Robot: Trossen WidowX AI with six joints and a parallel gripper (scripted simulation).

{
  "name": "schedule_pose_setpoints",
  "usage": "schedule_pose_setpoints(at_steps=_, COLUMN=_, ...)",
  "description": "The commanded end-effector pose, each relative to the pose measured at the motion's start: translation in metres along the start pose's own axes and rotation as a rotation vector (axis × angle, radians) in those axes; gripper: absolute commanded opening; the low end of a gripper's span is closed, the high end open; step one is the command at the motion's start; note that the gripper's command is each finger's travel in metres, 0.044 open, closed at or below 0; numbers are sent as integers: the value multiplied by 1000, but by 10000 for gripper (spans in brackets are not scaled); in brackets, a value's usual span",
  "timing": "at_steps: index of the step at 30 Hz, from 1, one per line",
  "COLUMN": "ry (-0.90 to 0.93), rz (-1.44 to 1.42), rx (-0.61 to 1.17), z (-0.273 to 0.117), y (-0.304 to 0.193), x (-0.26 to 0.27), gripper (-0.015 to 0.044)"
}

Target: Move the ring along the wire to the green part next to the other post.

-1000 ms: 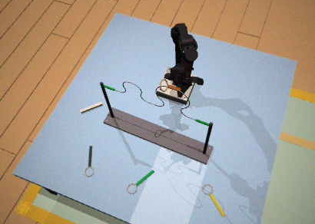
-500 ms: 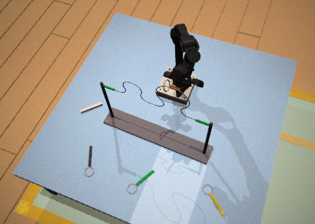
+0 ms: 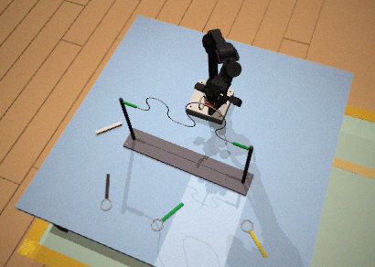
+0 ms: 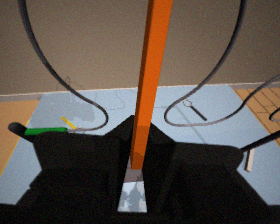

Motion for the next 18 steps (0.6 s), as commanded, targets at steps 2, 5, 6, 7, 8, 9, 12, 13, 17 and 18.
schedule_pose_setpoints(at_steps=2, ry=-41, rz=-72, rx=-9, z=3, y=-2, x=1, gripper=-150)
schedule_pose_setpoints(at_steps=5, ry=-58, rz=-104, rx=-16, z=3, y=-2, x=1, gripper=-150)
schedule_pose_setpoints(at_steps=6, ry=-63, rz=-115, rx=-18, z=4, y=-2, x=1, gripper=-150)
schedule_pose_setpoints(at_steps=7, ry=-69, rz=-126, rx=-20, z=4, y=-2, x=1, gripper=-150)
schedule_pose_setpoints(at_steps=8, ry=-75, rz=-137, rx=-23, z=4, y=-2, x=1, gripper=-150)
schedule_pose_setpoints(at_steps=9, ry=-80, rz=-148, rx=-25, z=4, y=-2, x=1, gripper=-150)
schedule_pose_setpoints(at_steps=12, ry=-97, rz=-180, rx=-32, z=4, y=-3, x=1, gripper=-150)
schedule_pose_setpoints(at_steps=13, ry=-103, rz=-191, rx=-34, z=4, y=-3, x=1, gripper=-150)
schedule_pose_setpoints(at_steps=17, ry=-126, rz=-234, rx=-44, z=4, y=-3, x=1, gripper=-150)
schedule_pose_setpoints(at_steps=18, ry=-131, rz=-245, rx=-46, z=4, y=-4, x=1, gripper=-150)
Point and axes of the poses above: the point midway between the two fingers, 35 mm back from their tips, its own z axis out along the fingers, its own x axis across the jaws, y = z × x, the point moved 7 cm from there along -z, back along the fingers, and after that the axes turned 9 degrees about z, right-handed, at the moved point
